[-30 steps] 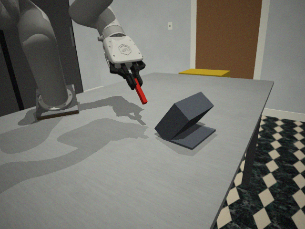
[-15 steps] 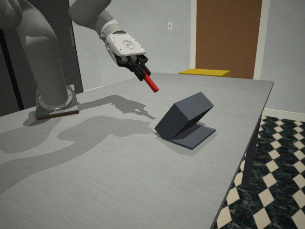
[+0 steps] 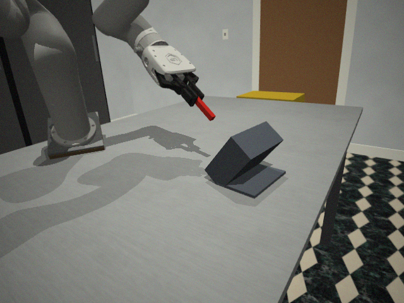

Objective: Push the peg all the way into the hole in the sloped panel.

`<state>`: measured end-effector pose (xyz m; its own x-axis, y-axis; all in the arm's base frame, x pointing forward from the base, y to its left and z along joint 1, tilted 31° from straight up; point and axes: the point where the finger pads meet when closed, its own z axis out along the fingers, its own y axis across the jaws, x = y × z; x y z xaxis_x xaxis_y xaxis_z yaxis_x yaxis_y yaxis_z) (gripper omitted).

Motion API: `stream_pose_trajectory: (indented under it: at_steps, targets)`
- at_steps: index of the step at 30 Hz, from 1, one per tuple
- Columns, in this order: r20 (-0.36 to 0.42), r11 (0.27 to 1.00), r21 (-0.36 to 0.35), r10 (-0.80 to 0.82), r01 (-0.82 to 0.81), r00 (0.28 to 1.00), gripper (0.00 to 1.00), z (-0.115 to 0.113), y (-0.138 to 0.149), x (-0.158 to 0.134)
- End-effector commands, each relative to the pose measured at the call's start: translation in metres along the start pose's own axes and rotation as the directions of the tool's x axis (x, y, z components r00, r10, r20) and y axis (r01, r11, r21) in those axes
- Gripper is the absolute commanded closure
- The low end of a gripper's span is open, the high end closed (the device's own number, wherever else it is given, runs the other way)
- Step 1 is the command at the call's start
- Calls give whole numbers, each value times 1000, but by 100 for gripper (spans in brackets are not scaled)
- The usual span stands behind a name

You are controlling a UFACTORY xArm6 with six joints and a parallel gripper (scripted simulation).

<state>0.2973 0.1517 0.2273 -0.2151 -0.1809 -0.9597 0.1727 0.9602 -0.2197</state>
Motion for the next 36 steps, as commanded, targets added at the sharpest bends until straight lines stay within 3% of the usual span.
stream_pose_trajectory:
  at_steps: [1, 36]
  targets:
    - [1, 1000, 0, 2, -2, 1000, 100, 5, 1, -1]
    - [1, 1000, 0, 2, -2, 1000, 100, 45, 0, -1]
